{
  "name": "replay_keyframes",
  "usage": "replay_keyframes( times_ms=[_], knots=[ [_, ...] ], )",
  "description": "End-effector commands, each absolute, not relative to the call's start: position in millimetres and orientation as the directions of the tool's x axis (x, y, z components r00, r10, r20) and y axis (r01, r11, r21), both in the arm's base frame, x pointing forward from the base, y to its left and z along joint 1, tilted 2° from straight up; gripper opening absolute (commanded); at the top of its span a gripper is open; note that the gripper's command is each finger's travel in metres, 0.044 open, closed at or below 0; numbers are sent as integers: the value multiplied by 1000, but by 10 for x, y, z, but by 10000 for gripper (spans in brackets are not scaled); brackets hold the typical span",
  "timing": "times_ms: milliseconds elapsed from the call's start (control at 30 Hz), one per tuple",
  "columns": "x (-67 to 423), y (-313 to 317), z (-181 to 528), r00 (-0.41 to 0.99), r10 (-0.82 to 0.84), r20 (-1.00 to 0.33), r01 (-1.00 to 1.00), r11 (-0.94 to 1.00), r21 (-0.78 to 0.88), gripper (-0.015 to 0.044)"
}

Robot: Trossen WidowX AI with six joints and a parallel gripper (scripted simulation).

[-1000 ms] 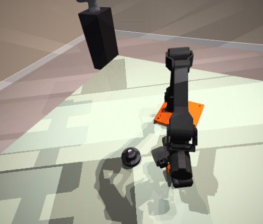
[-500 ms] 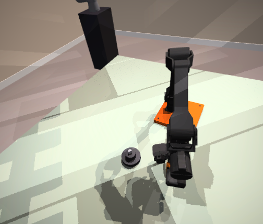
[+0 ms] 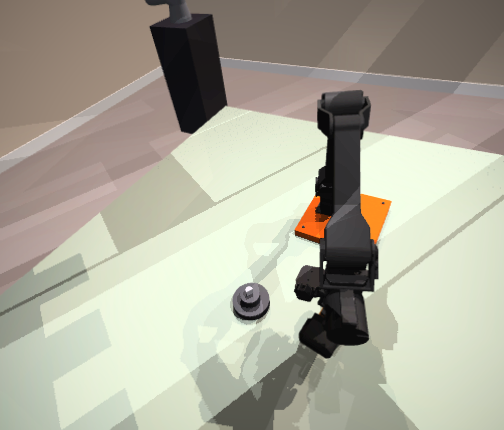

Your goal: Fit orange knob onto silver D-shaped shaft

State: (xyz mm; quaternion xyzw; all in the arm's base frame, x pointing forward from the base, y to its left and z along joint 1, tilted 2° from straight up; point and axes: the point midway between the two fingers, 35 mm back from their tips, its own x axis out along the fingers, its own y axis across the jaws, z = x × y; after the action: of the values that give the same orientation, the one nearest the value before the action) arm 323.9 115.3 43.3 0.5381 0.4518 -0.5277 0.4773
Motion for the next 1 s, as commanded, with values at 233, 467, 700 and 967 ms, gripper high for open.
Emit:
replay_keyframes(
  times_ms=[233,467,700,967],
  knots=[
    [3251,1155,464,44,-16,-999,960,-275,47,181],
    [3256,1152,324,44,-16,-999,960,-275,47,181],
    [3250,1154,344,42,-15,-999,962,-270,45,234],
    [3250,1154,344,42,-15,-999,962,-270,45,260]
  ],
)
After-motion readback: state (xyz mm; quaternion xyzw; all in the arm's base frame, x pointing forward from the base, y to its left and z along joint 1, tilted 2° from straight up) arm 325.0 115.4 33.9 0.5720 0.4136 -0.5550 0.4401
